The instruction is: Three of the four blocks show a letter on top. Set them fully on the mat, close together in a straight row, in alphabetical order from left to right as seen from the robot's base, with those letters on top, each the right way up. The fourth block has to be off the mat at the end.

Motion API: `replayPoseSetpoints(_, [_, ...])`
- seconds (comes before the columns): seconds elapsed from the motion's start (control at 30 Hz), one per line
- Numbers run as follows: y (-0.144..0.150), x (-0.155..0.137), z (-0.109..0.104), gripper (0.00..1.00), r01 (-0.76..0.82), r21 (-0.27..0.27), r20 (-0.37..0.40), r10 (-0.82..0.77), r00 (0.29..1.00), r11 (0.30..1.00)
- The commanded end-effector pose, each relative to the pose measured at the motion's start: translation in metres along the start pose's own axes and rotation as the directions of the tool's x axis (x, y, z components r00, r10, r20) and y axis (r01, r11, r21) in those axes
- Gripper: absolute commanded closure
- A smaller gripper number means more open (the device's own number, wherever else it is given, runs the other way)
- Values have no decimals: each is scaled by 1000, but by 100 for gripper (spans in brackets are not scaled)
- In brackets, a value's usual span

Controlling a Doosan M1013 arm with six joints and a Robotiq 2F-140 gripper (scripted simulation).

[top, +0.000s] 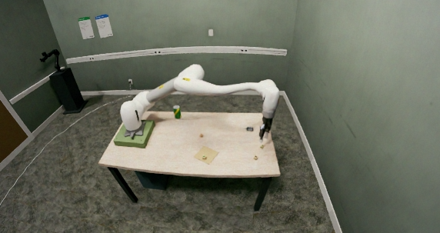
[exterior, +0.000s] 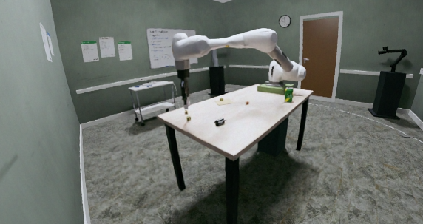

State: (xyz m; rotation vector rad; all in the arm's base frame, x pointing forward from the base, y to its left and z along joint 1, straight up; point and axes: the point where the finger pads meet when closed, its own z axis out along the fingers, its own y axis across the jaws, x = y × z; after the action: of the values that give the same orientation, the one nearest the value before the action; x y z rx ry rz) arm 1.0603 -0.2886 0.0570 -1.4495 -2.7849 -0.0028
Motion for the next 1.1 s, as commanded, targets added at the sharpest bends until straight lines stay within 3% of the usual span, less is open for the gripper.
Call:
replayPoseSetpoints(0.0, [0, 0, -2, 57, 0, -2, 1, 0, 1000, 1000])
replayPoseSetpoints(0.5, [0, 0, 2, 57, 0, -2, 1, 0, 1000, 1000])
replayPoseSetpoints(1.07, [1, 0, 20, 57, 0, -2, 1, 0, 1000, 1000])
